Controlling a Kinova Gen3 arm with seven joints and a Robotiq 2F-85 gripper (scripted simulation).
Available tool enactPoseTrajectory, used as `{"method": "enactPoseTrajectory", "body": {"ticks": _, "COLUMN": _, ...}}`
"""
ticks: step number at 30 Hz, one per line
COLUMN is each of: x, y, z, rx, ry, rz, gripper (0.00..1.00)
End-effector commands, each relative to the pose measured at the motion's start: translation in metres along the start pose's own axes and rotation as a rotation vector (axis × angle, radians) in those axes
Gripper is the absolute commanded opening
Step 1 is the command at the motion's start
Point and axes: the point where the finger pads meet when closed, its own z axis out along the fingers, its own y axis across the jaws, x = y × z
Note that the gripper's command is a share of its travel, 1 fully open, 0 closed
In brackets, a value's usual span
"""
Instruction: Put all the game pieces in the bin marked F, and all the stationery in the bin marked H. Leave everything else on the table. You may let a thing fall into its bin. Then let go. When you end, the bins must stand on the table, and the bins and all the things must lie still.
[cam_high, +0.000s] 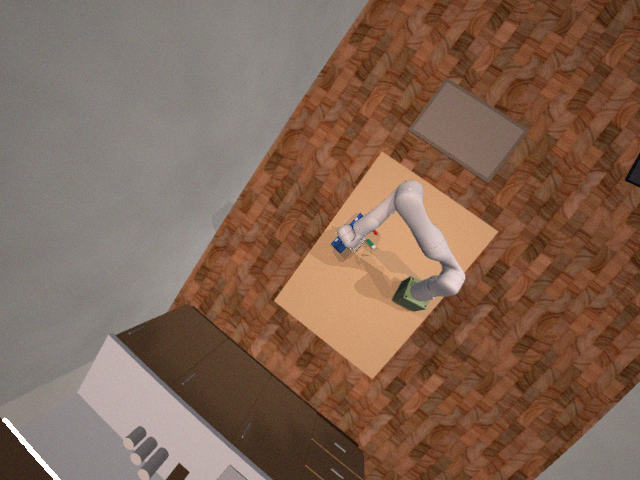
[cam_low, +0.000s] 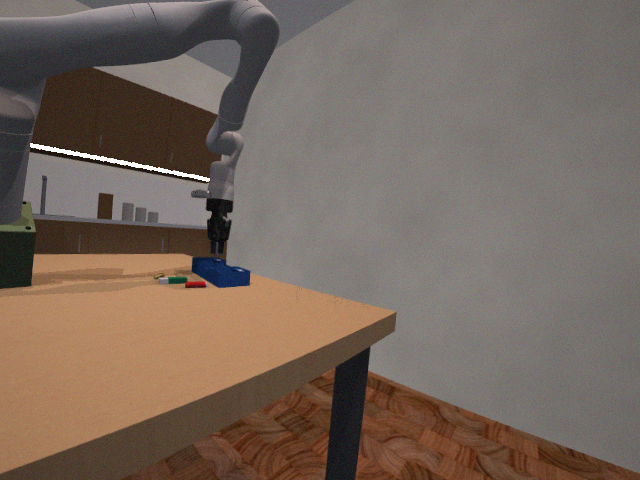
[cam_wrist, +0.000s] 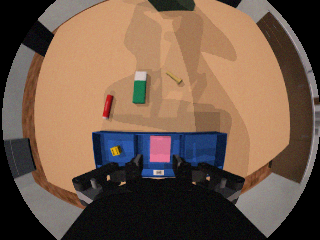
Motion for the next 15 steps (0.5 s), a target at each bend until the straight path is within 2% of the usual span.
{"method": "enactPoseTrajectory", "body": {"ticks": 1, "x": 0.001, "y": 0.005, "z": -0.003, "rx": -0.007, "ry": 0.0, "rz": 0.004, "gripper": 0.46}}
{"method": "enactPoseTrajectory", "body": {"ticks": 5, "x": 0.0, "y": 0.002, "z": -0.002, "rx": -0.003, "ry": -0.002, "rz": 0.0, "gripper": 0.46}}
{"method": "enactPoseTrajectory", "body": {"ticks": 6, "x": 0.006, "y": 0.0, "z": -0.003, "rx": -0.005, "ry": -0.009, "rz": 0.039, "gripper": 0.38}}
{"method": "enactPoseTrajectory", "body": {"ticks": 13, "x": 0.063, "y": -0.017, "z": -0.005, "rx": -0.006, "ry": -0.008, "rz": 0.039, "gripper": 0.38}}
{"method": "enactPoseTrajectory", "body": {"ticks": 15, "x": 0.063, "y": -0.017, "z": -0.005, "rx": -0.006, "ry": -0.008, "rz": 0.039, "gripper": 0.38}}
